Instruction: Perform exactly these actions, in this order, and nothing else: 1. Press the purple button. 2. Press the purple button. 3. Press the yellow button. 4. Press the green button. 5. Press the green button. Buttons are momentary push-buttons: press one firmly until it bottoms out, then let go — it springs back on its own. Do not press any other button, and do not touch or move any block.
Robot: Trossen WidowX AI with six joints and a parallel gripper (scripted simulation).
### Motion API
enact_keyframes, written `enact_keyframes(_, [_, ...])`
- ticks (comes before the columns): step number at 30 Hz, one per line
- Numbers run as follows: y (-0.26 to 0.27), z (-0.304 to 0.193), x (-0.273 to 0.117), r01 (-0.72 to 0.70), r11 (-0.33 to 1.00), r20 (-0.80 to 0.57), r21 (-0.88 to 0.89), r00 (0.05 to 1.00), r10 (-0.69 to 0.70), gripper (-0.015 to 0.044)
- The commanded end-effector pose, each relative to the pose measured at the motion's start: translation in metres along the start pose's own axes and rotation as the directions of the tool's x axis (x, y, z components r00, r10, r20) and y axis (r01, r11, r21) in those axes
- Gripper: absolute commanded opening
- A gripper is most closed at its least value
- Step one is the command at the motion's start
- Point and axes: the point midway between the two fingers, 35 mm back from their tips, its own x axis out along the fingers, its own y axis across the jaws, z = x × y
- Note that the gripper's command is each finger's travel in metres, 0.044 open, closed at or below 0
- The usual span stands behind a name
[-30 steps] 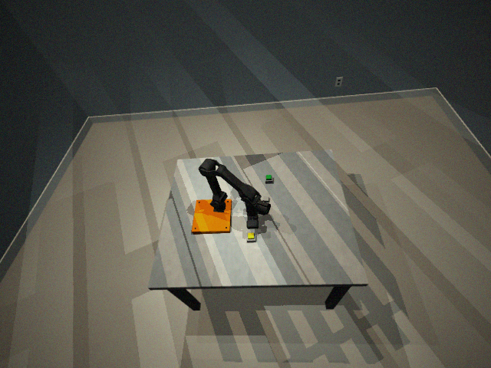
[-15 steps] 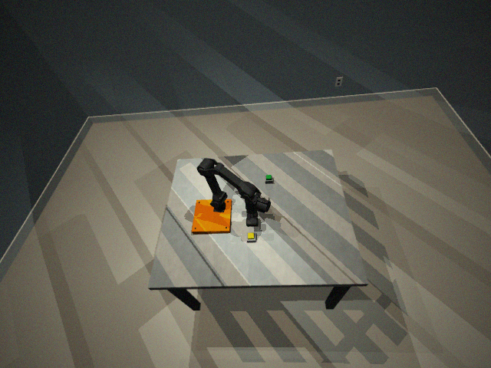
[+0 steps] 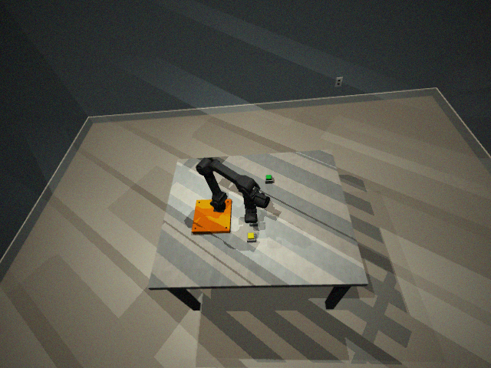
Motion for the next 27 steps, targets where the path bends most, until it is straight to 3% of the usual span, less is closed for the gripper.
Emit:
enact_keyframes(1, [-0.037, -0.004, 0.001, -0.002, 1.0, -0.01, 0.009, 1.0, 0.002, 0.002])
enact_keyframes(6, [-0.082, -0.016, 0.002, 0.002, 1.0, -0.011, 0.009, 1.0, -0.002, 0.002])
enact_keyframes(10, [-0.083, -0.016, 0.01, 0.002, 1.0, -0.011, 0.009, 1.0, -0.002, 0.002])
enact_keyframes(15, [-0.082, -0.017, 0.062, 0.002, 1.0, -0.011, 0.009, 1.0, -0.002, 0.002])
enact_keyframes(27, [-0.082, -0.017, 0.076, 0.002, 1.0, -0.011, 0.009, 1.0, -0.002, 0.002])
